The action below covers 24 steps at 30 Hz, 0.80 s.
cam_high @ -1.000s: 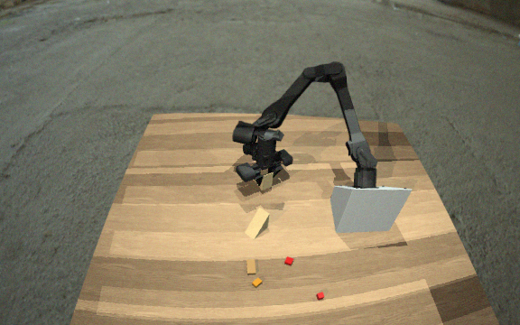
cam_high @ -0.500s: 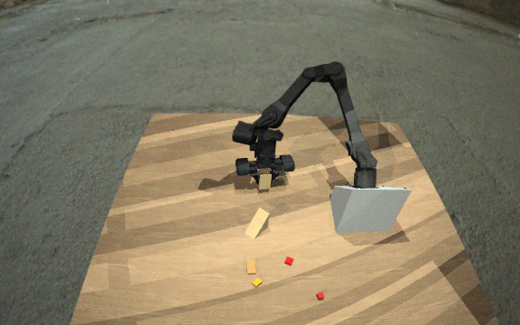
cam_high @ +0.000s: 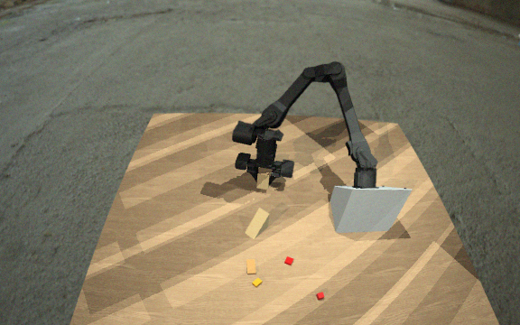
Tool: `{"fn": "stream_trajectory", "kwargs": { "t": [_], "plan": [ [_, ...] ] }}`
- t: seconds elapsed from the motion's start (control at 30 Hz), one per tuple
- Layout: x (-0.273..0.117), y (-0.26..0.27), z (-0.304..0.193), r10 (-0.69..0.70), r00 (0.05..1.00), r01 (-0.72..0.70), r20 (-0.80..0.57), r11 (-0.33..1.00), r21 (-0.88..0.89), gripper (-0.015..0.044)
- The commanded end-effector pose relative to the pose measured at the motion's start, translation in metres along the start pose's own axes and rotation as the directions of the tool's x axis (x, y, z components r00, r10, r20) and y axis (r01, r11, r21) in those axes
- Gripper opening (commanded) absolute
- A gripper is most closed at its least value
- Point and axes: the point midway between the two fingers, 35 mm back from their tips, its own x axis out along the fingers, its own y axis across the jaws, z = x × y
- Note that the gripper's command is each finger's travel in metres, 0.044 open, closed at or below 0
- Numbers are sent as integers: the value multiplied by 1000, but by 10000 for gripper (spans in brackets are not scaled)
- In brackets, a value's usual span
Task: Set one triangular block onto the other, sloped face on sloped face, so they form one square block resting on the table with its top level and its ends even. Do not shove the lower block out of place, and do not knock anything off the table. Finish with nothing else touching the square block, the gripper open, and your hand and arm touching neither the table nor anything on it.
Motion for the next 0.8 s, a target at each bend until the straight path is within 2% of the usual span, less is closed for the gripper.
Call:
{"fn": "stream_trajectory", "kwargs": {
  "t": [0.0, 0.2, 0.77],
  "plan": [
    [1, -1, 0, -6, 1000, 6, 3, 995, 96, 0],
    [1, -1, 0, -7, 1000, 6, 3, 975, 223, 0],
    [19, 0, 0, -3, 1000, 3, 1, 978, 209, 0]
  ]
}}
